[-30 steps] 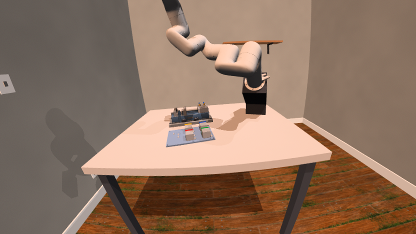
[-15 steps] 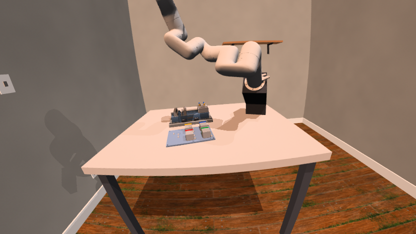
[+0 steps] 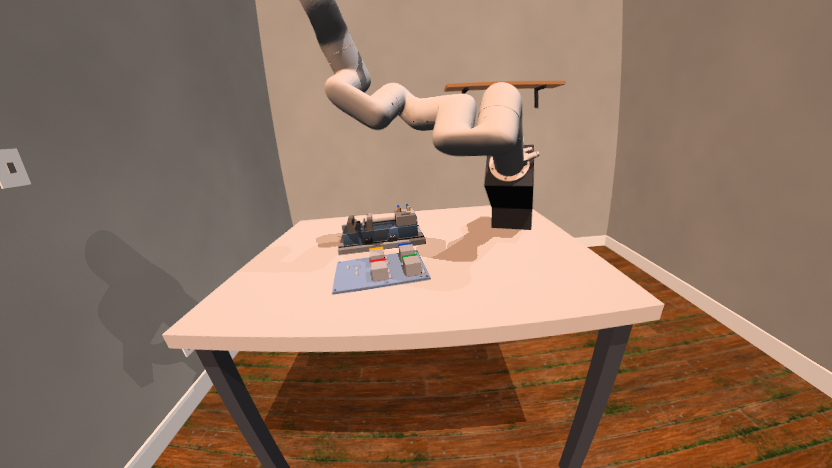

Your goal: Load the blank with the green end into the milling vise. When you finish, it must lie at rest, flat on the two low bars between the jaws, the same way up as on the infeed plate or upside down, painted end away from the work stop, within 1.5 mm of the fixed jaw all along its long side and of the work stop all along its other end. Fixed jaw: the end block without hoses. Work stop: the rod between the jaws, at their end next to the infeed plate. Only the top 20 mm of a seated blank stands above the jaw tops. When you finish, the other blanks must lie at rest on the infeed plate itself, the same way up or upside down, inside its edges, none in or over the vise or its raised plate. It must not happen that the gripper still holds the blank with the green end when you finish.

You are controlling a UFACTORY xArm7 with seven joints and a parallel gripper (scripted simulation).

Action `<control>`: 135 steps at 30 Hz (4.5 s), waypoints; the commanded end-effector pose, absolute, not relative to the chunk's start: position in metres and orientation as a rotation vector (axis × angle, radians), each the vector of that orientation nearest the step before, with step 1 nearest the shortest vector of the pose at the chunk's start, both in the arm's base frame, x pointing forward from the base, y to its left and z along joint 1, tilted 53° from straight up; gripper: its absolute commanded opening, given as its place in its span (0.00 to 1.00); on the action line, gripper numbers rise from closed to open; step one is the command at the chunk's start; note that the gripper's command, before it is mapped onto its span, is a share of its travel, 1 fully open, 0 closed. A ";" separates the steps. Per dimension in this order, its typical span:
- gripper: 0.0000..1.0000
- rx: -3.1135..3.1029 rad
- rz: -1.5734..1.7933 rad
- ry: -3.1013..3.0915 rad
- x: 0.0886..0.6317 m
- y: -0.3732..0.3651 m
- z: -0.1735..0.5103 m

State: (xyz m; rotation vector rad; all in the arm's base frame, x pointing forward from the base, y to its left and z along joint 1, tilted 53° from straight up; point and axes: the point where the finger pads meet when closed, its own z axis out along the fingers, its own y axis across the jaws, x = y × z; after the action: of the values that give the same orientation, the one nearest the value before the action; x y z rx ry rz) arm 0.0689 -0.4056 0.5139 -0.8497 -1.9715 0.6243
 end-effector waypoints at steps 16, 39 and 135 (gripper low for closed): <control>1.00 -0.771 0.673 -2.015 0.117 -0.395 0.514; 1.00 -0.656 0.740 -2.073 0.180 -0.372 0.514; 1.00 -0.025 1.060 -2.286 0.342 -0.229 0.515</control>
State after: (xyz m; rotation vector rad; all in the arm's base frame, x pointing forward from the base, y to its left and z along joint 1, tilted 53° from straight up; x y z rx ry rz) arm 0.3355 -0.2383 0.5138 -0.0241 -2.2845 1.0591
